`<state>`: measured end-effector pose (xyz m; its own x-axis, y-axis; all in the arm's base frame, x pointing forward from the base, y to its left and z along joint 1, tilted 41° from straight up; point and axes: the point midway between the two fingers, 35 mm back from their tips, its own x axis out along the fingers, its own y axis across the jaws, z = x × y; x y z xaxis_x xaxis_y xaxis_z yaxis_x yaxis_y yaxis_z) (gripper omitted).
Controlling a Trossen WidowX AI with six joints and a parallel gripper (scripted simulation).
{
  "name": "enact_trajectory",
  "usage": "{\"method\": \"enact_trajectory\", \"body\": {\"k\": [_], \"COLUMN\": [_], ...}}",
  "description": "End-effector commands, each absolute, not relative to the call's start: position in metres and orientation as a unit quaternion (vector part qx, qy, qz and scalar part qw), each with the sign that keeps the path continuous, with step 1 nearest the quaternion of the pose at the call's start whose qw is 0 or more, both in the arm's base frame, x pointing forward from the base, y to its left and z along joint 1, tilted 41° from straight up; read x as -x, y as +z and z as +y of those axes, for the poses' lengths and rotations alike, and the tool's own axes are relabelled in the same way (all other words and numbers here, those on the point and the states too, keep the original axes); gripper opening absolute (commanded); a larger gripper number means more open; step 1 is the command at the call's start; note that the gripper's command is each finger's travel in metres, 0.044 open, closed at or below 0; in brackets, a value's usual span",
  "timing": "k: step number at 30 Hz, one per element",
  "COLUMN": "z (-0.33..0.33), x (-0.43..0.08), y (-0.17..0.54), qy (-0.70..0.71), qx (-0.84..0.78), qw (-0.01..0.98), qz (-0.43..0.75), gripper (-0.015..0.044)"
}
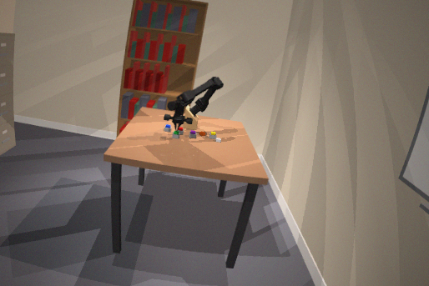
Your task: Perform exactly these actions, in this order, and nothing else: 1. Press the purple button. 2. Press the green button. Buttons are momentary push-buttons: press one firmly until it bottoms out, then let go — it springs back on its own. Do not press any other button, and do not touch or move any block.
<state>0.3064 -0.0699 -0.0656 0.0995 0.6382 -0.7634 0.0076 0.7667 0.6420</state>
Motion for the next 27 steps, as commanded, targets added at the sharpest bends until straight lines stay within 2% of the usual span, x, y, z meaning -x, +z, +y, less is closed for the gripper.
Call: {"method": "enact_trajectory", "body": {"k": [1,23,27], "z": [-0.065,-0.063,-0.083], "x": [-0.306,-0.306,-0.303], "y": [-0.071,-0.073,-0.05], "qy": [0.226,0.226,0.226], "qx": [-0.261,-0.261,-0.26], "qw": [0.694,0.693,0.694], "qz": [0.632,0.632,0.632], "gripper": [0.002,0.002,0.002]}}
